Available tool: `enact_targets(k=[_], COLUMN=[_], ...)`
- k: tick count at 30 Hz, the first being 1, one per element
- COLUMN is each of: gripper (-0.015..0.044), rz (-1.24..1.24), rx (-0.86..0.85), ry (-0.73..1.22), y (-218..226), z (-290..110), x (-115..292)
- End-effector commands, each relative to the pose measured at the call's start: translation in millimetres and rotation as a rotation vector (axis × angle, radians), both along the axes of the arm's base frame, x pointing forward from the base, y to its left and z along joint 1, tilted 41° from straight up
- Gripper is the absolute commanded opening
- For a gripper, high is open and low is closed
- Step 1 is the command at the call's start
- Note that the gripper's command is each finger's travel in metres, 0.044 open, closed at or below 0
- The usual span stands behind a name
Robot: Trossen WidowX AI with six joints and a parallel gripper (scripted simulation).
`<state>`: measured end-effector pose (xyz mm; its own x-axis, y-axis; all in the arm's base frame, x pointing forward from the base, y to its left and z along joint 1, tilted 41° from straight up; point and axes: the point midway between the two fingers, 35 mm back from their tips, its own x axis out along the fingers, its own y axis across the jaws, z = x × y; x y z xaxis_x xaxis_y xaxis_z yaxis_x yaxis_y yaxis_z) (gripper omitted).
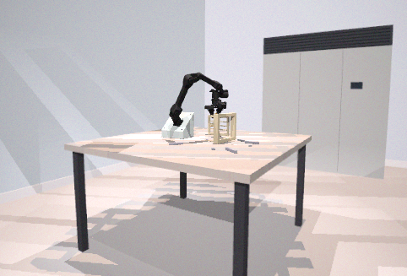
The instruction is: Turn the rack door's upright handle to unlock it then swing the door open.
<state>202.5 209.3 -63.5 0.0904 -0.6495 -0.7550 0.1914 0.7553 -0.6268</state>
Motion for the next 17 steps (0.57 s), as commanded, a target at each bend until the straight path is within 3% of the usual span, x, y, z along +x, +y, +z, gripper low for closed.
enact_targets(k=[1, 17], gripper=[0.0289, 0.0289], rz=[-0.002, -0.002], rx=[0.011, 0.011], ry=[-0.003, -0.002], y=[8, 23], z=[5, 22], x=[0, -2])
